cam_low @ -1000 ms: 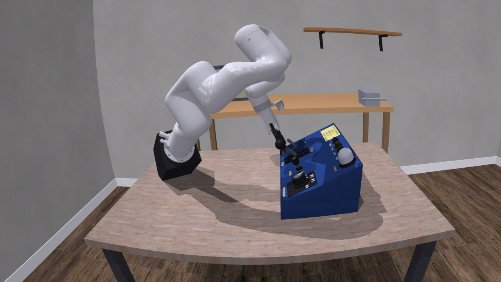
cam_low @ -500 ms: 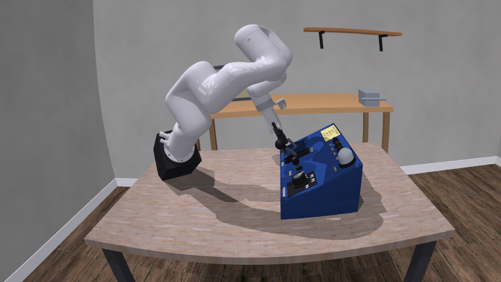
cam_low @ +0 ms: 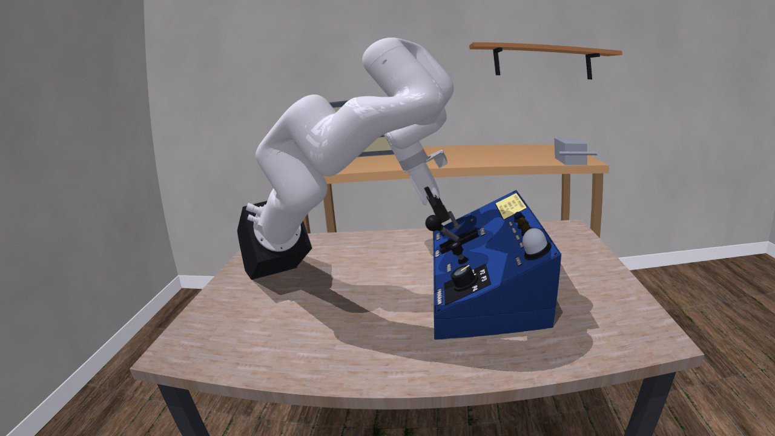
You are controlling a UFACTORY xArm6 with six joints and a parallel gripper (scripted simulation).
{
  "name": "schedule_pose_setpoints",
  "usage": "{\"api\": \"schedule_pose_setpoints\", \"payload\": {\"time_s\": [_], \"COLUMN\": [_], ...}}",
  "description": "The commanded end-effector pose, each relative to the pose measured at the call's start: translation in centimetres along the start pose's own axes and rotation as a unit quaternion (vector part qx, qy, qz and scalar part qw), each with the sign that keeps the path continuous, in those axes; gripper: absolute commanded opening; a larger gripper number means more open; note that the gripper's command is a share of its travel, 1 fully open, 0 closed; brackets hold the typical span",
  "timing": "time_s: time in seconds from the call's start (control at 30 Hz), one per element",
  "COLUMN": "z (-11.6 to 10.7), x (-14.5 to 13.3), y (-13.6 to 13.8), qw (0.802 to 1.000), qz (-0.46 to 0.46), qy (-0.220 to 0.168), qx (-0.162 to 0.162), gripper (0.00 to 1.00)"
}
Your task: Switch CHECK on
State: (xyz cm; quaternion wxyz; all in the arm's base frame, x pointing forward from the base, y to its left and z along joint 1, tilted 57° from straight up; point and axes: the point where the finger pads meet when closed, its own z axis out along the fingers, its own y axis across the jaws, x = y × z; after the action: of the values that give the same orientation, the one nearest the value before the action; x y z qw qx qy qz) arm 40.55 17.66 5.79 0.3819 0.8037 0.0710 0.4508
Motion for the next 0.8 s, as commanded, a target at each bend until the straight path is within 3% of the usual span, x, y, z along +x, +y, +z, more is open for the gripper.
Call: {"api": "schedule_pose_setpoints", "payload": {"time_s": [0.0,0.77], "z": [-0.07,-0.07], "x": [0.31,0.83], "y": [-0.06,-0.06], "qw": [1.000,1.000], "qz": [0.001,0.001], "qy": [0.000,0.000], "qx": [0.001,0.001], "gripper": [0.00,0.00]}}
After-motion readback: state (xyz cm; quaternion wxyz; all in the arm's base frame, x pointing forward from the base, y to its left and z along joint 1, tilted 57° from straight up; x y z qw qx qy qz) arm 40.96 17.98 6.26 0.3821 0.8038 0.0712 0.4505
